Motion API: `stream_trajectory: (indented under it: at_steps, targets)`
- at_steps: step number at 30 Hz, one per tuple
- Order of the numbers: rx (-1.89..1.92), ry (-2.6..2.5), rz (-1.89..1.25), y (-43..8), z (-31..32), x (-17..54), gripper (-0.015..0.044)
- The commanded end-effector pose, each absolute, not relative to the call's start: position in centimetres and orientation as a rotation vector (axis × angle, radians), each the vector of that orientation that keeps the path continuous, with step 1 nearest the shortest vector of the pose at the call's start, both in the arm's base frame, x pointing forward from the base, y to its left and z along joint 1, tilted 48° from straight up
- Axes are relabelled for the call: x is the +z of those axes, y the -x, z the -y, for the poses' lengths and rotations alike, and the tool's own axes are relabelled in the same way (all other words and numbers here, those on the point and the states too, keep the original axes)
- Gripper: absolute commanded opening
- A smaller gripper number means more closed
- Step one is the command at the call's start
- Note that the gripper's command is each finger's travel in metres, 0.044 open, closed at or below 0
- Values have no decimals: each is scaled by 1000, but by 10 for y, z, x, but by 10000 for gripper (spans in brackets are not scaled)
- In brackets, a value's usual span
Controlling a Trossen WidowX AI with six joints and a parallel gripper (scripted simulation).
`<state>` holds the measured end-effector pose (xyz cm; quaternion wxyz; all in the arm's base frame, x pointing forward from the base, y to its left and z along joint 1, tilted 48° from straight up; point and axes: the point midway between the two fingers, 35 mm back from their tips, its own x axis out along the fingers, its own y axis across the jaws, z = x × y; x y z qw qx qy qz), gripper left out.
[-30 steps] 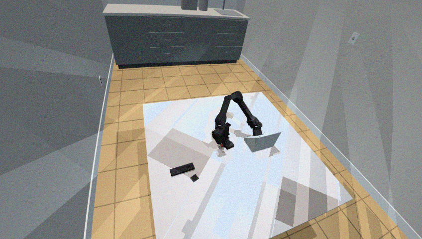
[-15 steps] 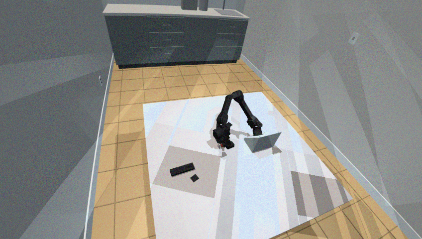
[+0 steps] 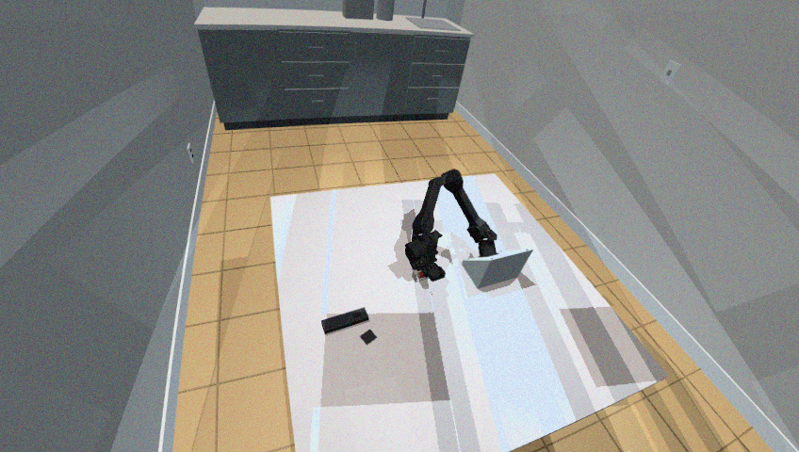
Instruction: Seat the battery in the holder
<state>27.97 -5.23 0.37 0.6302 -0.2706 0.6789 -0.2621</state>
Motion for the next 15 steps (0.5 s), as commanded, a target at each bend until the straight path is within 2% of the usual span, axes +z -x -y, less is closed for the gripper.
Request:
stream_trajectory:
  at_steps: [1,15]
  targets:
    - [-598,625,-1549,-277,53,5,81]
    - [-590,624,-1544,-274,54,5,81]
